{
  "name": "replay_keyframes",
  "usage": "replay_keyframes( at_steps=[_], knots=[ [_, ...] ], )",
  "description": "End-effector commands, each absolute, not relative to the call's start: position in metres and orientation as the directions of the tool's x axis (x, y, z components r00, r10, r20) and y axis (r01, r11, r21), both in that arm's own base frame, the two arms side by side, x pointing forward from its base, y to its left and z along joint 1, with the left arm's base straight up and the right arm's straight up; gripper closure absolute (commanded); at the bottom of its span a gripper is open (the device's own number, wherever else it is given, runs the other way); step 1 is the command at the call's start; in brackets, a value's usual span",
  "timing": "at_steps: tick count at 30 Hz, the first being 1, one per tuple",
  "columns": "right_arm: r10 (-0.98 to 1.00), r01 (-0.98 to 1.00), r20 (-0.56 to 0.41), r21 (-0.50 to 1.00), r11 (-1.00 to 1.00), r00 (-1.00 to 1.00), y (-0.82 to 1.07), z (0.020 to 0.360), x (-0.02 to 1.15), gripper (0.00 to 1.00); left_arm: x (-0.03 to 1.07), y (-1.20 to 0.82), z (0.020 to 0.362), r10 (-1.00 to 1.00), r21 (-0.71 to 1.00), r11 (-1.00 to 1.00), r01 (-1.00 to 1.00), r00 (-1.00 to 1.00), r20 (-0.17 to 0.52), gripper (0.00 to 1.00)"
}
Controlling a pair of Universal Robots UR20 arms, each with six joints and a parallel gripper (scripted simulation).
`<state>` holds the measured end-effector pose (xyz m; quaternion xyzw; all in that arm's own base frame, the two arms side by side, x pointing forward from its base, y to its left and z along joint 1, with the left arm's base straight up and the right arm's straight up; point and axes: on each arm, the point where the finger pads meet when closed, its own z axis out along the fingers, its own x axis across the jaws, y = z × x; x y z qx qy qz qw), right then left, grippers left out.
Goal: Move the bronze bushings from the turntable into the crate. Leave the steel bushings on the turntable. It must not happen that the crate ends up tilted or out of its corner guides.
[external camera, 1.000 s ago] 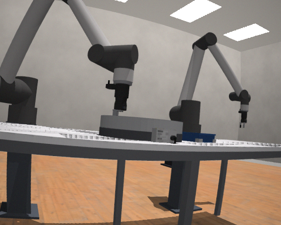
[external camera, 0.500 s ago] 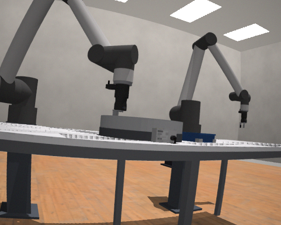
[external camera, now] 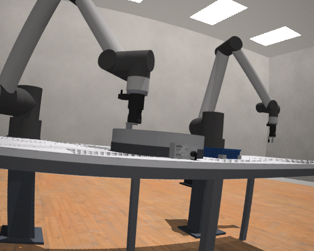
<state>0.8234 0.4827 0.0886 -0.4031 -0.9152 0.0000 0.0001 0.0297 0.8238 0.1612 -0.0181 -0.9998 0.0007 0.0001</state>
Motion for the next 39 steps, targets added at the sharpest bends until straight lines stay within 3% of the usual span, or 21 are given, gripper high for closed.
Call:
replay_keyframes(
  at_steps=[1, 4, 5, 39],
  knots=[
    [0.738, 0.738, 0.0, 0.001, 0.675, -0.675, 0.483, 0.0893, 0.8237, 0.64, 0.0298, 0.8244, 0.162, 0.036, 0.0, 0.999, 0.036, -0.999, 0.0, 0.0],
    [0.738, 0.738, 0.0, 0.001, 0.675, -0.675, 0.483, 0.0893, 0.8237, 0.64, 0.0298, 0.8244, 0.162, 0.036, 0.0, 0.999, 0.036, -0.999, 0.0, 0.0],
    [0.738, 0.738, 0.0, 0.001, 0.675, -0.675, 0.483, 0.0893, 0.8237, 1.0, 0.0298, 0.8244, 0.162, 0.036, 0.0, 0.999, 0.036, -0.999, 0.0, 0.0],
    [0.738, 0.738, 0.0, 0.001, 0.675, -0.675, 0.483, 0.0893, 0.8237, 1.0, 0.0298, 0.8244, 0.162, 0.036, 0.0, 0.999, 0.036, -0.999, 0.0, 0.0]
  ],
)
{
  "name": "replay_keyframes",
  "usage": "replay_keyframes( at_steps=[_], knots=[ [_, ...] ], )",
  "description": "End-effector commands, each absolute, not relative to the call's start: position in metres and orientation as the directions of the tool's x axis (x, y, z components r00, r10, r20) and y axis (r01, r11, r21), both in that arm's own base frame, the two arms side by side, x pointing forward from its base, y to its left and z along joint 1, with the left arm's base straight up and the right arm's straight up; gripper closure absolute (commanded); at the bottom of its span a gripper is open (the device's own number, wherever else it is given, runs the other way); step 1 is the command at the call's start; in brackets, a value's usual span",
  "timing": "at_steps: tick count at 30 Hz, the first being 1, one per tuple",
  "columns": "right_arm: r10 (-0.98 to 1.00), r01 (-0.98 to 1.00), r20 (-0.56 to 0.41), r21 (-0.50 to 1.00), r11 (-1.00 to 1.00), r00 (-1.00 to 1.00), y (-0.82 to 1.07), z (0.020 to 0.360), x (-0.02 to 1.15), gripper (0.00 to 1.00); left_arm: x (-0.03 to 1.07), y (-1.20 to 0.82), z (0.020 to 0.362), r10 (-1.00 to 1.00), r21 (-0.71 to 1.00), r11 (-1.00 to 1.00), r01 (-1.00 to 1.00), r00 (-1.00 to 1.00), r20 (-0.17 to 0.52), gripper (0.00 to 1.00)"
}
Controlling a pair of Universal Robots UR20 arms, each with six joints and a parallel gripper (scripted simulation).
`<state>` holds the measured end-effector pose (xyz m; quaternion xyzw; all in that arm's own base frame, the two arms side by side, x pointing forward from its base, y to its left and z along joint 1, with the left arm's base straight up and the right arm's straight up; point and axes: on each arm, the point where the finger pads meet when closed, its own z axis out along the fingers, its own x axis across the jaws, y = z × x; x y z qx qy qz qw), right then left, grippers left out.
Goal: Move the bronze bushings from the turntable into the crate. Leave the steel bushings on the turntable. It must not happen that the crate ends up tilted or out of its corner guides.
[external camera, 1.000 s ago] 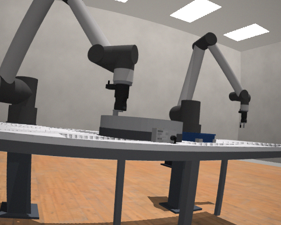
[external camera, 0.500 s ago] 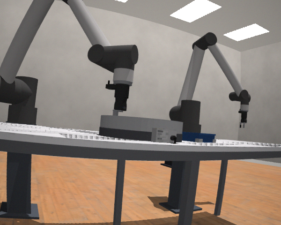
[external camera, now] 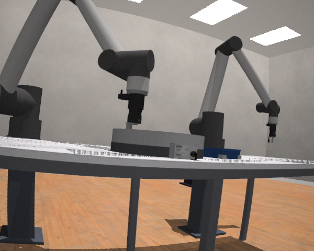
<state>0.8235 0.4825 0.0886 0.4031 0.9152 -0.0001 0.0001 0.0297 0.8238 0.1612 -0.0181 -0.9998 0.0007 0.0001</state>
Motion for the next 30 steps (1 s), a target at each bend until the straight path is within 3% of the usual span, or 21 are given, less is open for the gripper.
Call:
replay_keyframes(
  at_steps=[1, 20, 30],
  knots=[
    [0.738, 0.738, 0.0, 0.001, 0.675, -0.675, 0.483, 0.089, 0.824, 1.0, 0.03, 0.824, 0.162, 0.036, 0.0, 0.999, 0.036, -0.999, 0.0, 0.0],
    [0.738, 0.738, 0.0, 0.001, 0.675, -0.675, 0.483, 0.099, 0.824, 1.0, 0.03, 0.824, 0.162, 0.036, 0.0, 0.999, 0.036, -0.999, 0.0, 0.0],
    [0.738, 0.738, 0.0, 0.001, 0.675, -0.675, 0.483, 0.144, 0.824, 1.0, 0.03, 0.824, 0.162, 0.036, 0.0, 0.999, 0.036, -0.999, 0.0, 0.0]
  ],
)
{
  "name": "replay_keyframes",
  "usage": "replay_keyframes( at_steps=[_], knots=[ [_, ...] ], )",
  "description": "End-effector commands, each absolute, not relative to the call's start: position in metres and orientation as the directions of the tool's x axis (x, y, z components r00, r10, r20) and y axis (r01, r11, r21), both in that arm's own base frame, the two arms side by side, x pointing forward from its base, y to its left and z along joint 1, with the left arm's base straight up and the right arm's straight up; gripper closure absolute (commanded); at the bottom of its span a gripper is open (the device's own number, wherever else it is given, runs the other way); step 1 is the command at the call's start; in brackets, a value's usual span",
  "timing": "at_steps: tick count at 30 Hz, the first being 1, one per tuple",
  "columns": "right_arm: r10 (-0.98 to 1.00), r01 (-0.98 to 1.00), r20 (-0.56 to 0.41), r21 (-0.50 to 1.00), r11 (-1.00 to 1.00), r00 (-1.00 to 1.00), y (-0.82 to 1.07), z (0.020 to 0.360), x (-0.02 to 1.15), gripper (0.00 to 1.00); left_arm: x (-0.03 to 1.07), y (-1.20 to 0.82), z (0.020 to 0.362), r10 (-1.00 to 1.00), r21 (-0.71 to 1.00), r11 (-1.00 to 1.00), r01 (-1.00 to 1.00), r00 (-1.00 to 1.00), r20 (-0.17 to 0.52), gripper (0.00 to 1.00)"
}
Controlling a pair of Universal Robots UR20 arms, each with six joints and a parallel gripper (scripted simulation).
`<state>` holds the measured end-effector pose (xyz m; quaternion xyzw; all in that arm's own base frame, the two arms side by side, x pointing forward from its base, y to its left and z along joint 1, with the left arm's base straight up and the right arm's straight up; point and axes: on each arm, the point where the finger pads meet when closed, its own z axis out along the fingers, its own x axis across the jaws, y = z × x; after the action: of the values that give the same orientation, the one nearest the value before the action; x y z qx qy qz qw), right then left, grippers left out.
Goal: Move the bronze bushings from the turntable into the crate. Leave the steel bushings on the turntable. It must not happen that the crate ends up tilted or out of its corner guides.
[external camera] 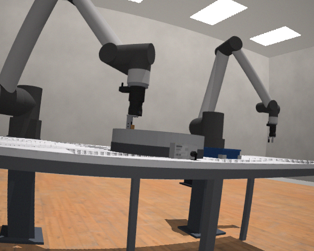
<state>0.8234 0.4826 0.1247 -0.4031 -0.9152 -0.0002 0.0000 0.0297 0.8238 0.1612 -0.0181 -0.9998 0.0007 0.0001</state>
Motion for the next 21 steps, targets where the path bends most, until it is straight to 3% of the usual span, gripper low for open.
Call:
replay_keyframes(
  at_steps=[1, 21],
  knots=[
    [0.738, 0.738, 0.0, 0.001, 0.675, -0.675, 0.483, 0.148, 0.824, 1.0, 0.03, 0.824, 0.162, 0.036, 0.0, 0.999, 0.036, -0.999, 0.0, 0.0],
    [0.738, 0.738, 0.0, 0.001, 0.675, -0.675, 0.483, 0.166, 0.824, 1.0, 0.03, 0.824, 0.162, 0.036, 0.0, 0.999, 0.036, -0.999, 0.0, 0.0]
  ],
)
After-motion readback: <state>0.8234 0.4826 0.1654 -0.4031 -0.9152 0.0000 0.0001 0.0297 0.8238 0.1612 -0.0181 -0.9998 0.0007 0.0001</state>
